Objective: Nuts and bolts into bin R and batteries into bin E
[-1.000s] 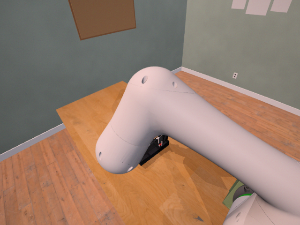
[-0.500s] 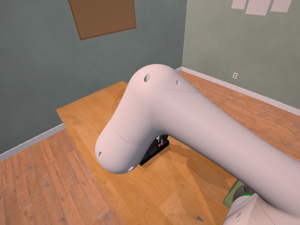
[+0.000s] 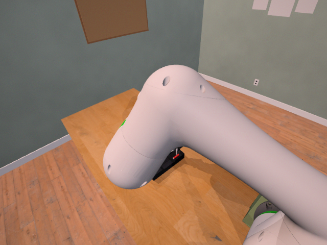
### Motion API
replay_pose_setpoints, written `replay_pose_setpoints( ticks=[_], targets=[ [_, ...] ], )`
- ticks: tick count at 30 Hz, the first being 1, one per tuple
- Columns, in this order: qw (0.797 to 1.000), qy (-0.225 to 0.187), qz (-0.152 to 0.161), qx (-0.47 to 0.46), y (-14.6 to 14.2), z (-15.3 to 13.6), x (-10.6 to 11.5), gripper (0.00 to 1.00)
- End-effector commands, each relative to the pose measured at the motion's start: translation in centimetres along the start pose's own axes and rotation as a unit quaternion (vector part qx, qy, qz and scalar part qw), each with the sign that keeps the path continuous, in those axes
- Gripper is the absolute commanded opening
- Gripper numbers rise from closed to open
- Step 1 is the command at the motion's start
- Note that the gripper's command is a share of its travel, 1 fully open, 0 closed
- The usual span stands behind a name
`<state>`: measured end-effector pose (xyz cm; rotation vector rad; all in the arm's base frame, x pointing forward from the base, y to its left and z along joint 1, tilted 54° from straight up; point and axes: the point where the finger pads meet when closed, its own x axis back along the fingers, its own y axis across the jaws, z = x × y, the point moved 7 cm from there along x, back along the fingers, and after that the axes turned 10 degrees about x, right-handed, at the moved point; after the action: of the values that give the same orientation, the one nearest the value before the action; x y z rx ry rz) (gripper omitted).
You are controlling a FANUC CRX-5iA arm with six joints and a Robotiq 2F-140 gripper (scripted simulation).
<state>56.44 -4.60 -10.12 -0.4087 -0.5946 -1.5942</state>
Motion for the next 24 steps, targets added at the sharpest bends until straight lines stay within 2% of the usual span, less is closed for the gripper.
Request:
replay_pose_setpoints(
  ticks=[1,4,7,16,18,19,24],
  targets=[
    [1.0,0.0,0.0,0.0,0.0,0.0,0.3,0.26],
    [1.0,0.0,0.0,0.0,0.0,0.0,0.3,0.26],
    [0.997,0.0,0.0,-0.075,1.0,-2.3,0.4,0.26],
    [0.981,-0.002,-0.005,-0.194,4.0,-9.1,0.6,0.26],
    [0.981,-0.002,-0.005,-0.194,4.0,-9.1,0.6,0.26],
    [0.973,-0.002,-0.007,-0.232,4.3,-9.8,0.6,0.26],
    [0.956,-0.004,-0.011,-0.292,5.9,-13.6,0.7,0.26]
  ],
)
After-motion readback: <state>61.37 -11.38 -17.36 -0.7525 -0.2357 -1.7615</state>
